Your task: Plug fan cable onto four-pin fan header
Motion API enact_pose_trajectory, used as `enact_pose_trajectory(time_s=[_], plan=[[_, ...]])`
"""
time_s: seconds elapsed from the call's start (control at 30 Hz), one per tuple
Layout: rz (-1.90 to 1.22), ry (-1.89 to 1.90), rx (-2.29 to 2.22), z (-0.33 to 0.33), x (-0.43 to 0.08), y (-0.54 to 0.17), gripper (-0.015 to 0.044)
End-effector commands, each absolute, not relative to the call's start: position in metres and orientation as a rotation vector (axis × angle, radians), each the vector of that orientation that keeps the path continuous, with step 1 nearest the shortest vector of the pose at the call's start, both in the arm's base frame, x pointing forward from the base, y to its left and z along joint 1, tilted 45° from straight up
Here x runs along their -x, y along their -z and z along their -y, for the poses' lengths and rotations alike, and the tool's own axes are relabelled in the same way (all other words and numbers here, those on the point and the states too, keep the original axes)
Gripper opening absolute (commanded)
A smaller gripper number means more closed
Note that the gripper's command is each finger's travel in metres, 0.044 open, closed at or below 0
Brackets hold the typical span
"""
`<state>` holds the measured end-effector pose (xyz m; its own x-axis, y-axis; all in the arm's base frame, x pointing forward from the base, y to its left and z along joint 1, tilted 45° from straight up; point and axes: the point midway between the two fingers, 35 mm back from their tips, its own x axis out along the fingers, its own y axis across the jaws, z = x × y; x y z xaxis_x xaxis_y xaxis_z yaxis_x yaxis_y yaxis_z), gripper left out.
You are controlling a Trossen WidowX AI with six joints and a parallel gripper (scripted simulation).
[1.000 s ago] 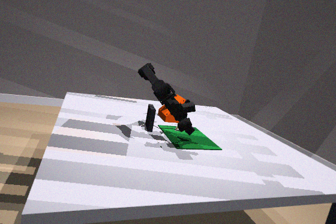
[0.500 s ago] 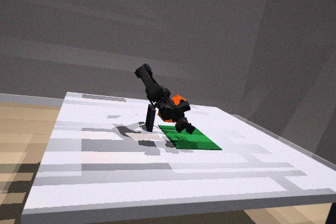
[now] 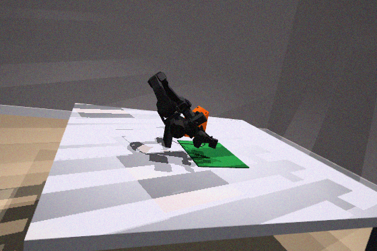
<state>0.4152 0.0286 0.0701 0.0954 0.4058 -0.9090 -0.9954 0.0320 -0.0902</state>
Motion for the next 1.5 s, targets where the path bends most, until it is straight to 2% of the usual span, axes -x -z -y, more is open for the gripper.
enact_pose_trajectory(time_s=[0.0, 0.4, 1.47], plan=[[-0.762, -1.312, 0.913, -0.028, -0.415, -0.075, 0.0000], [-0.584, -1.312, 0.876, -0.022, -0.418, -0.089, 0.0000], [-0.603, -1.309, 0.882, -0.025, -0.417, -0.093, 0.0000]])
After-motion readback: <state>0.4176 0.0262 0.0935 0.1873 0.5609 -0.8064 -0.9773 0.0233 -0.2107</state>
